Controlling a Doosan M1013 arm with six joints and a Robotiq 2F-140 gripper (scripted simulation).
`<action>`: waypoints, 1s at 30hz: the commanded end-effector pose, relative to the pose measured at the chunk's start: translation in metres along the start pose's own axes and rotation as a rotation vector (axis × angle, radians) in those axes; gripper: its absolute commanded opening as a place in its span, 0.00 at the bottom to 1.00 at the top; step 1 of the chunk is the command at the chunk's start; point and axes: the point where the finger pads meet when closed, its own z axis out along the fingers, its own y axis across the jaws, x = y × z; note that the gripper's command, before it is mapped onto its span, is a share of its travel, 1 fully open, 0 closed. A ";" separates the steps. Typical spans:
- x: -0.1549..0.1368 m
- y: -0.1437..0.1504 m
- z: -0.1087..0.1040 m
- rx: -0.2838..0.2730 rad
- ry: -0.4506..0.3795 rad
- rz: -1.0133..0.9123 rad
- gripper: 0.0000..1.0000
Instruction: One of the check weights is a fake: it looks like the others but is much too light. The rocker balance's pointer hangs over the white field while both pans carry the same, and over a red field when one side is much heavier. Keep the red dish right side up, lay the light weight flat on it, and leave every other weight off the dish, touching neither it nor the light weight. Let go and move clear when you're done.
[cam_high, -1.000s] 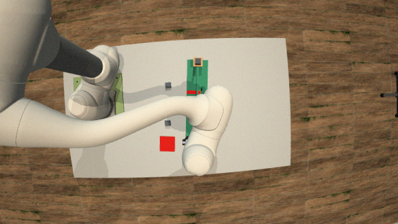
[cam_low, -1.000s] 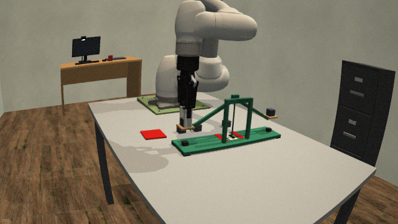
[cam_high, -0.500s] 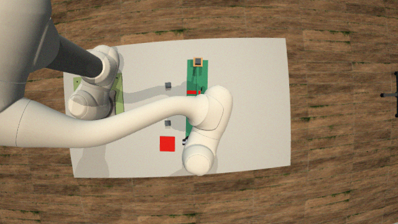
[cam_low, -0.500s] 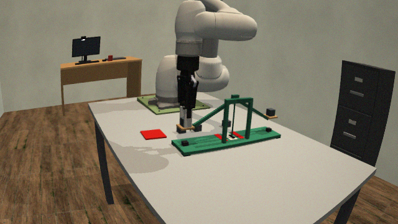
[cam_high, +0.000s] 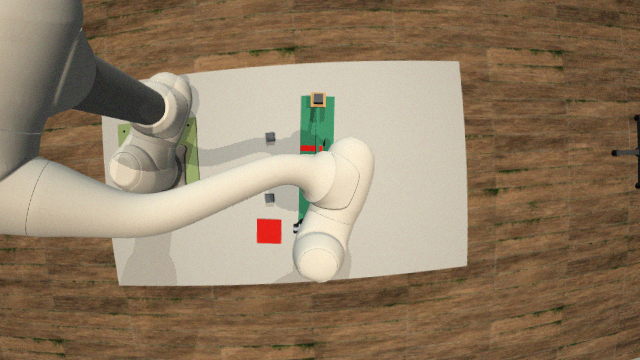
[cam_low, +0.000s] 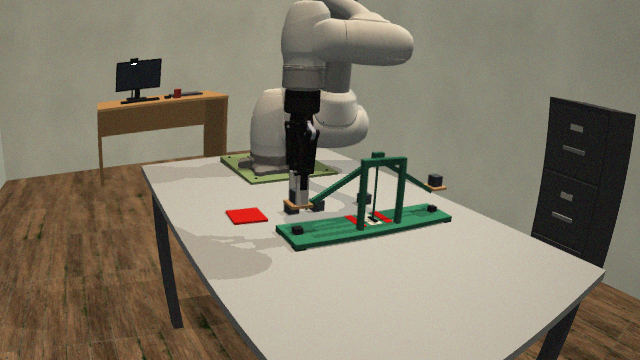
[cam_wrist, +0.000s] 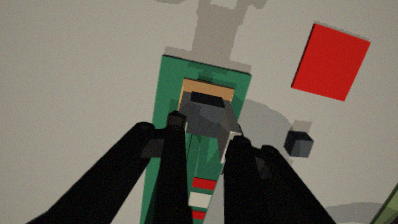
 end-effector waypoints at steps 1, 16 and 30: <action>0.000 0.000 0.000 0.000 0.000 0.000 0.26; 0.000 0.000 0.000 0.000 0.000 0.000 0.35; 0.000 0.000 -0.008 0.000 0.000 0.000 0.35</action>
